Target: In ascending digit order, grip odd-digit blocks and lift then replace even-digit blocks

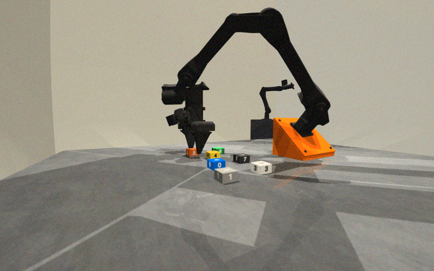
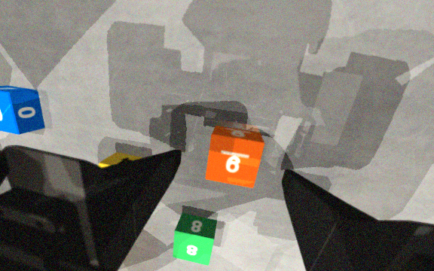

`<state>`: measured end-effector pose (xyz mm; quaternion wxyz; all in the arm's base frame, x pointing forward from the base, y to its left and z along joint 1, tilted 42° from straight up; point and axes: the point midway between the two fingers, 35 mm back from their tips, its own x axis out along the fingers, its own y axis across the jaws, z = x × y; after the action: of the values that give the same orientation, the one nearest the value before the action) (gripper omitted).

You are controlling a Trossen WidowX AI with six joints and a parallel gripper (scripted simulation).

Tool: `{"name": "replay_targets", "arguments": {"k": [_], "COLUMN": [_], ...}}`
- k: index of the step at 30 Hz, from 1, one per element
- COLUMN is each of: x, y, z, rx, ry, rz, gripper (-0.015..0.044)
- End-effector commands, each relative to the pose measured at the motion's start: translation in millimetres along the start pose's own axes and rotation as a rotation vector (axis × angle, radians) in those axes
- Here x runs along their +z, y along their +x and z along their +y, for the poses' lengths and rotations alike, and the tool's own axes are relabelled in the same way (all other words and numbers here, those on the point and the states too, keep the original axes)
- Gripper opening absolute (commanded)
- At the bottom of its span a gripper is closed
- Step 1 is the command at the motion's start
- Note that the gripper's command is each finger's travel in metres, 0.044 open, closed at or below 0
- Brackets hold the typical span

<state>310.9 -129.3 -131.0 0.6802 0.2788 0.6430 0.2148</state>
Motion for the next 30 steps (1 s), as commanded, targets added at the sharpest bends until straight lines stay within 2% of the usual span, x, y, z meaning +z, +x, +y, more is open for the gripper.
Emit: {"name": "replay_targets", "arguments": {"k": [1,5,13,23,30], "x": [0.3,0.4,4.0,19.2,-2.1], "y": [0.2,-33.3,-41.3,-82.9,-102.4], "z": [0.0,-0.4,10.7,140.2,247.5], "rx": [0.001,0.000,-0.007,-0.052,-0.037], "ry": [0.003,0.004,-0.002,-0.044,-0.020], "rz": [-0.003,-0.002,-0.001,0.005,-0.004], "gripper": [0.0400,0.0400,0.0400,0.0400,0.0400]}}
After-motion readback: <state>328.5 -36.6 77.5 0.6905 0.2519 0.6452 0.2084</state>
